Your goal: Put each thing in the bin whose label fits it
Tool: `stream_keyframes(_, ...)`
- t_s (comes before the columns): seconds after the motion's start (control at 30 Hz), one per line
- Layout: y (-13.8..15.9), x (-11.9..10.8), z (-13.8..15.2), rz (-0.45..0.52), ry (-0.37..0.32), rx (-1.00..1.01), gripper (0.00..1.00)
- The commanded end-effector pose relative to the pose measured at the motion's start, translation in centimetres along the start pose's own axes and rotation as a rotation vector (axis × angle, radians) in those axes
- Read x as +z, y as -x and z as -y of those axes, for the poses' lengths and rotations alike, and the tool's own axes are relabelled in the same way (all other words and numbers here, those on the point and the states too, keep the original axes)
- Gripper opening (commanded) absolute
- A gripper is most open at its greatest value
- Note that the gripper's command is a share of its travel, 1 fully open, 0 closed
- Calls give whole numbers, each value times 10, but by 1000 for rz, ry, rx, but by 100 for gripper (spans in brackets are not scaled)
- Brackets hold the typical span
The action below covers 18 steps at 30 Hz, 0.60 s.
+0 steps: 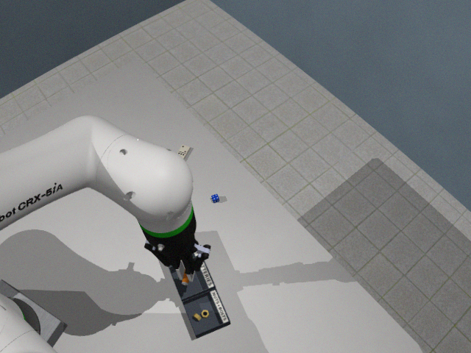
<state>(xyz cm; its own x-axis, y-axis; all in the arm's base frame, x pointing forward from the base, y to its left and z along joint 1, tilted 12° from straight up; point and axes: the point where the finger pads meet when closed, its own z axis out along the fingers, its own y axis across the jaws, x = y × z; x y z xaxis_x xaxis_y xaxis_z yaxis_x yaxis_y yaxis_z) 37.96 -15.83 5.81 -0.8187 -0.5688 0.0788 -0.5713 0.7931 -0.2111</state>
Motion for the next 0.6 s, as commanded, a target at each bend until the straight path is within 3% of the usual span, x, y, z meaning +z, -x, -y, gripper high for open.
stream_keyframes(0.0,0,0,0,6,4,-157,15)
stream_keyframes(0.43,0,0,0,15,8,-563,15)
stream_keyframes(0.57,0,0,0,16,10,-581,15)
